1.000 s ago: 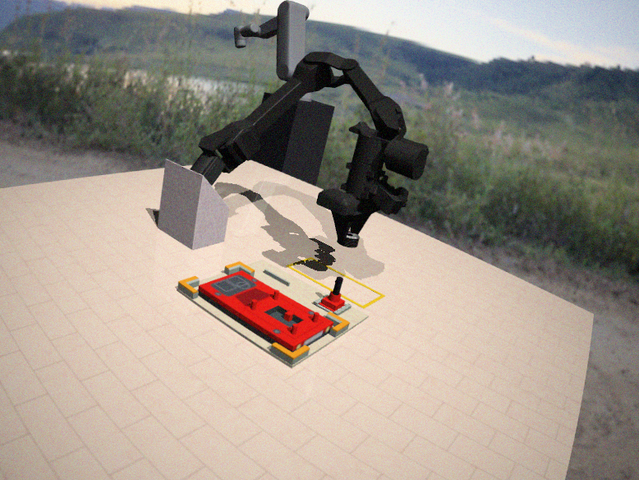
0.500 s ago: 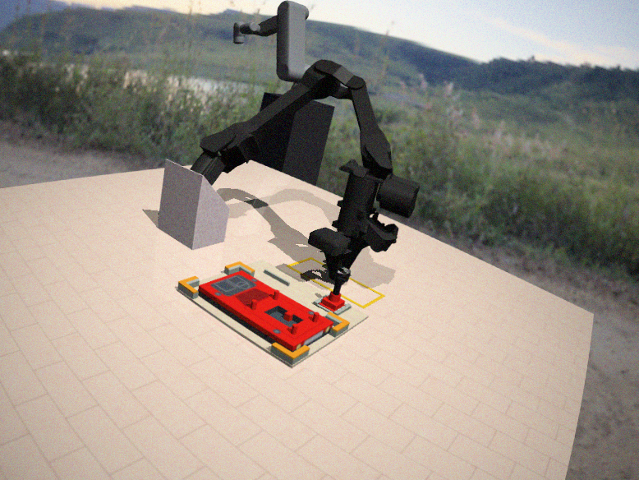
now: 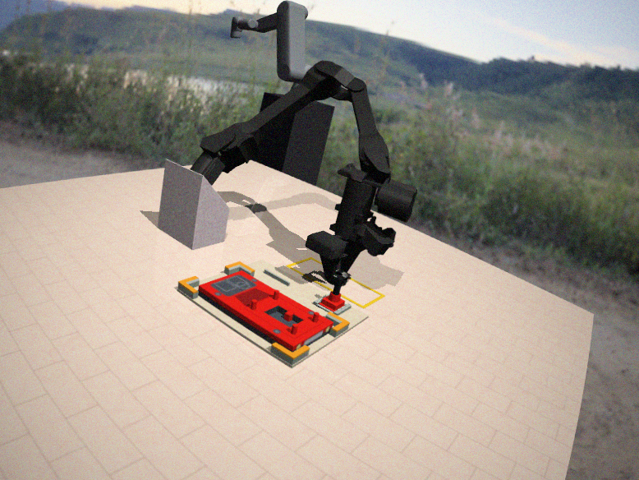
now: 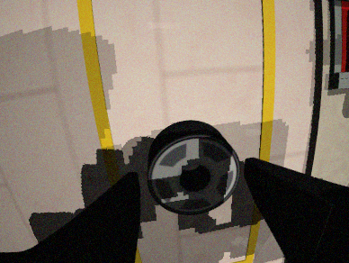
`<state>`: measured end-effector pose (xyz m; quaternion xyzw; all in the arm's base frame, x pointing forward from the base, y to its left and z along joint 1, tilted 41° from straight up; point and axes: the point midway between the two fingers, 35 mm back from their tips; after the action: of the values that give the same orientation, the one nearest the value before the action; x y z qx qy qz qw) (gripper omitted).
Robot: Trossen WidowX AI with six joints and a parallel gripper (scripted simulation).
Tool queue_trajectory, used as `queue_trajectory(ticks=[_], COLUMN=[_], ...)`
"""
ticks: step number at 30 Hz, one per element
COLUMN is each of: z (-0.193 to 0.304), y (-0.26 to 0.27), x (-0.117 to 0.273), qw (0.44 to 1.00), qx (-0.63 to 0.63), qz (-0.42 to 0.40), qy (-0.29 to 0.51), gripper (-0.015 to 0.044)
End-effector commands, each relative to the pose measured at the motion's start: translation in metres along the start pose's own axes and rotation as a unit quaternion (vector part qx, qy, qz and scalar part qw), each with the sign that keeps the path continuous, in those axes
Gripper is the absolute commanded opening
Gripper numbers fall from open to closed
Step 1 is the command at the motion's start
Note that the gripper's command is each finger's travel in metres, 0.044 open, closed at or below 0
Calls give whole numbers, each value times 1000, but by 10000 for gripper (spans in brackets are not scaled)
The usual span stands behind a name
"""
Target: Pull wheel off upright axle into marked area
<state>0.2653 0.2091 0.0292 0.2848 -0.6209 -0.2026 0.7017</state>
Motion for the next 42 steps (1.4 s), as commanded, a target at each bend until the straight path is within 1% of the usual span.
queue_trajectory(ticks=[1,6,9,10,11,14,15,17,19,42], z=[-2,-1,-1,0,5,36,47,70,78,78], y=[0,0,0,-3,-7,-28,-34,-43,-46,-46], x=[12,57,59,55,59,84,91,102,105,105], qw=[1000,1000,1000,1000,1000,1000,1000,1000,1000,1000], qx=[1,-1,-1,-3,-3,-4,-4,-3,-3,-3], qz=[0,1,1,3,4,7,7,5,4,4], qy=[-3,-6,-6,-8,-8,-7,-6,-4,-4,-4], gripper=[300,300,300,326,353,431,440,440,440,440])
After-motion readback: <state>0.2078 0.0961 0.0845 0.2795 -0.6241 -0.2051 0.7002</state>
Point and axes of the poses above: the point midway between the two fingers, 35 mm back from their tips, its own x axis back along the fingers, its own y axis across the jaws, z = x × y, and after that the axes turned 5 degrees about -x, right-handed
